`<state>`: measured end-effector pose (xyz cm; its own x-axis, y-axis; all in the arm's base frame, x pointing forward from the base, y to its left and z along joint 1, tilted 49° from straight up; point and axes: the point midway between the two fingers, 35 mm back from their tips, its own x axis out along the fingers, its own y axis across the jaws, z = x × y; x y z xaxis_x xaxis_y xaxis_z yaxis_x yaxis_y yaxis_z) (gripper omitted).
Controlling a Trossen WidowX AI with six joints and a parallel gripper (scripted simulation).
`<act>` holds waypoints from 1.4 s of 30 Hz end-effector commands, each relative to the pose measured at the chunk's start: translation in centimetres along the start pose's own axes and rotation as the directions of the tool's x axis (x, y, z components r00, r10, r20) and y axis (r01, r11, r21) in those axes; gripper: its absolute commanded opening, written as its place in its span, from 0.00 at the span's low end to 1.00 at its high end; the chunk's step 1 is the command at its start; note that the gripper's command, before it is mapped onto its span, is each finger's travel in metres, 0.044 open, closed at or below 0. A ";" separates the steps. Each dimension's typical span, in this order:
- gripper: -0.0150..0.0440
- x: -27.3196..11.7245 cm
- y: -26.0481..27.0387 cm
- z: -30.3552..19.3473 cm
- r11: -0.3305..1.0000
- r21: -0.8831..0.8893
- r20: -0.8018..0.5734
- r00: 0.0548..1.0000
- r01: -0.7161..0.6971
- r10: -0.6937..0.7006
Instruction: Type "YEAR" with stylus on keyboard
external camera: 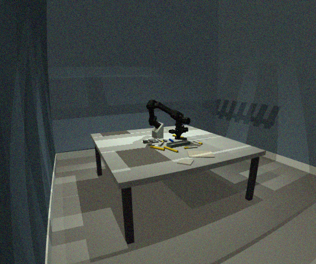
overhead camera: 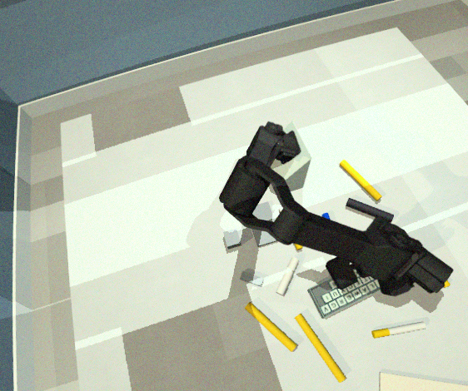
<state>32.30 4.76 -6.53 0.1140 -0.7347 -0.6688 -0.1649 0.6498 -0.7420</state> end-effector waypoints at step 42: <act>0.25 -5.3 2.4 -0.1 1.000 -0.002 -0.001 1.000 0.001 -0.001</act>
<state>31.16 10.24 -4.76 0.1128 -0.7357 -0.6679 -0.1672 0.6486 -0.7426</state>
